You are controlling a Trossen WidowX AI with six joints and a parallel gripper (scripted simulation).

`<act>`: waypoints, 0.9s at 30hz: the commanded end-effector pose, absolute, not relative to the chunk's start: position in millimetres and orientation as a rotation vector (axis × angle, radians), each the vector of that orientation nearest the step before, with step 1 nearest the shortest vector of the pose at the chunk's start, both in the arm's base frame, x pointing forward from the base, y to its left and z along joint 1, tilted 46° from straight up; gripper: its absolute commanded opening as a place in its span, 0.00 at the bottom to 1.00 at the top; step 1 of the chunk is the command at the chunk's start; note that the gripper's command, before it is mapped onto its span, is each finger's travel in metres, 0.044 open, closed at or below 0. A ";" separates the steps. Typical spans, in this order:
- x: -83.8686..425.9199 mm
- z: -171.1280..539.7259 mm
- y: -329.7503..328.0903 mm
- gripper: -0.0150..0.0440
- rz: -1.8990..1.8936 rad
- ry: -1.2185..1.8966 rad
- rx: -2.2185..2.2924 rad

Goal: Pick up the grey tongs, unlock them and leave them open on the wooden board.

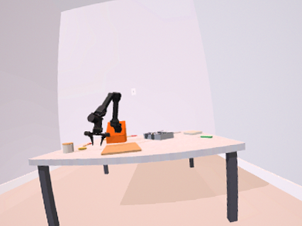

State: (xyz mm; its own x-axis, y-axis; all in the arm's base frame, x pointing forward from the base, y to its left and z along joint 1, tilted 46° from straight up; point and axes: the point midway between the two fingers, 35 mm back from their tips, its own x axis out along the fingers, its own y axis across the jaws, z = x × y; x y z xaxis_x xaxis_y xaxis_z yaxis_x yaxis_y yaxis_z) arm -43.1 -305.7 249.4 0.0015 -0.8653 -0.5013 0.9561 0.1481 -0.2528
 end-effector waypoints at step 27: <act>240.8 295.7 -275.3 0.69 -0.827 0.430 0.474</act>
